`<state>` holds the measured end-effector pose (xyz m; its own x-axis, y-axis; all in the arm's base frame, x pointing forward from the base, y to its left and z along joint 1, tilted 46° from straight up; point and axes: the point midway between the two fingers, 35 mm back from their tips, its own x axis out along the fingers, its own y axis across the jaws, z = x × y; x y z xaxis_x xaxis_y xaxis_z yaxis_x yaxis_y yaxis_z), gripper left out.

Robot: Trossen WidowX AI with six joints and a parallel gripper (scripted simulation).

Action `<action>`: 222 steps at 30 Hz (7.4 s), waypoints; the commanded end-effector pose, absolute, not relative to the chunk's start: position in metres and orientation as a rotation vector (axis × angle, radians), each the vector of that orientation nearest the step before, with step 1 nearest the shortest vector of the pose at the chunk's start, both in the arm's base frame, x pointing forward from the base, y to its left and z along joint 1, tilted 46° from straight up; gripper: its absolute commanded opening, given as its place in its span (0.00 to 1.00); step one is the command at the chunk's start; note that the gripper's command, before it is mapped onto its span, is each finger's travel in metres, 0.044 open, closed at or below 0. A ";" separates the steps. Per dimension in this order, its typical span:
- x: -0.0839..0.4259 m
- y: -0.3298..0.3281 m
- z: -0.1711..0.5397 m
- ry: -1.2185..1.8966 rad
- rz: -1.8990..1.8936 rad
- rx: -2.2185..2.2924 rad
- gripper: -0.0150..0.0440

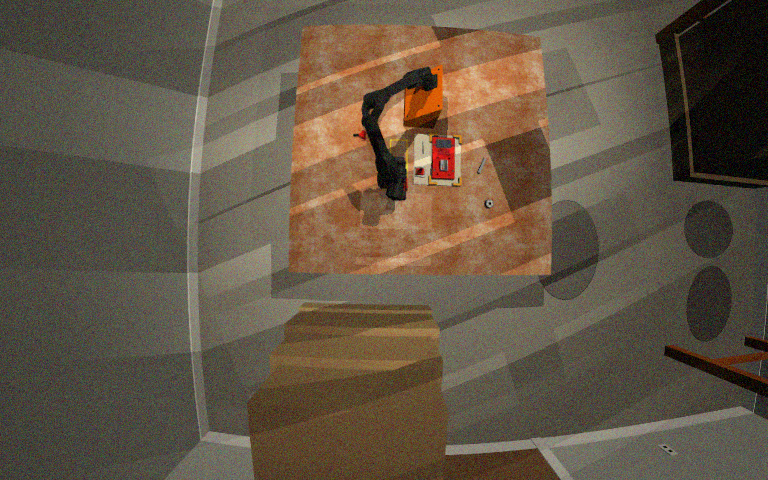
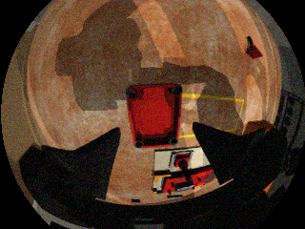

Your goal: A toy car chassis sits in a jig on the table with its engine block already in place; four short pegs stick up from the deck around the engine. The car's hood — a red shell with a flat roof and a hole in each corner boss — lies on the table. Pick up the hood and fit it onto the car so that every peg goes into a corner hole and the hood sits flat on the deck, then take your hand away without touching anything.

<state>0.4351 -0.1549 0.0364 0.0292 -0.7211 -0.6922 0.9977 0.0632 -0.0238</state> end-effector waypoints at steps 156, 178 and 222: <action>0.361 -0.118 0.061 1.473 -0.572 -0.691 0.25; 0.360 -0.170 0.013 1.483 -0.584 -0.689 0.52; 0.365 -0.130 0.012 1.250 -0.358 -0.551 1.00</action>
<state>0.3645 -0.1249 0.0276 0.1683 -0.6124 -0.7724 -0.0373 0.7791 -0.6258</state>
